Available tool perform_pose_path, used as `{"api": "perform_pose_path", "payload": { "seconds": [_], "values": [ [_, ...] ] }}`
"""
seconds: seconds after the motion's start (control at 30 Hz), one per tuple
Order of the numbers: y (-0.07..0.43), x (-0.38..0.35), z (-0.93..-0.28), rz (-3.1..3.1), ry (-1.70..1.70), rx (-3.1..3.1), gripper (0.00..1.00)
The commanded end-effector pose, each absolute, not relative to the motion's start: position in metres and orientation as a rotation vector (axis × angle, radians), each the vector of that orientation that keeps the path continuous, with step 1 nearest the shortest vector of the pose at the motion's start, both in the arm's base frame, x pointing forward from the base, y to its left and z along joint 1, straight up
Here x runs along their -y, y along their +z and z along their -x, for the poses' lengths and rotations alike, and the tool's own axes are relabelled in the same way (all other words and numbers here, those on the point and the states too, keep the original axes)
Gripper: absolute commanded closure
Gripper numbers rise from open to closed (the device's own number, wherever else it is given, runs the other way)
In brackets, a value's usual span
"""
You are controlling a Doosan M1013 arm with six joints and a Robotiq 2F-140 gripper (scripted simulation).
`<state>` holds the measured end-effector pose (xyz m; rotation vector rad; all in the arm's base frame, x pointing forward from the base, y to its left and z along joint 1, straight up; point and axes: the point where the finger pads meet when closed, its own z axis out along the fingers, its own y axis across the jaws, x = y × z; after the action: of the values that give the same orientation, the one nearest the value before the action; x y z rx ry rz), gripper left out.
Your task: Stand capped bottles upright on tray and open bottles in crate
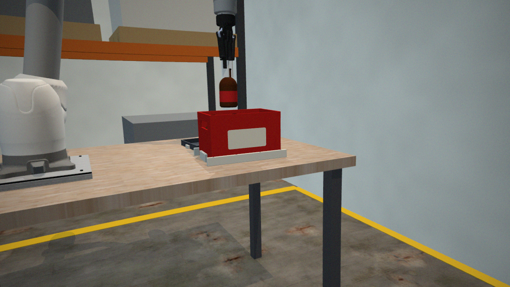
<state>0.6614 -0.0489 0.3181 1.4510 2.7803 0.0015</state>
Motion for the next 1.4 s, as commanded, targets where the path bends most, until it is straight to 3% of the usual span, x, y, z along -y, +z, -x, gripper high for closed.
{"api": "perform_pose_path", "payload": {
  "seconds": [0.0,1.37],
  "values": [
    [0.318,0.042,-0.656,-1.451,0.002,-2.780,1.00],
    [0.318,-0.030,-0.605,-1.451,0.002,-2.780,1.00]
  ]
}}
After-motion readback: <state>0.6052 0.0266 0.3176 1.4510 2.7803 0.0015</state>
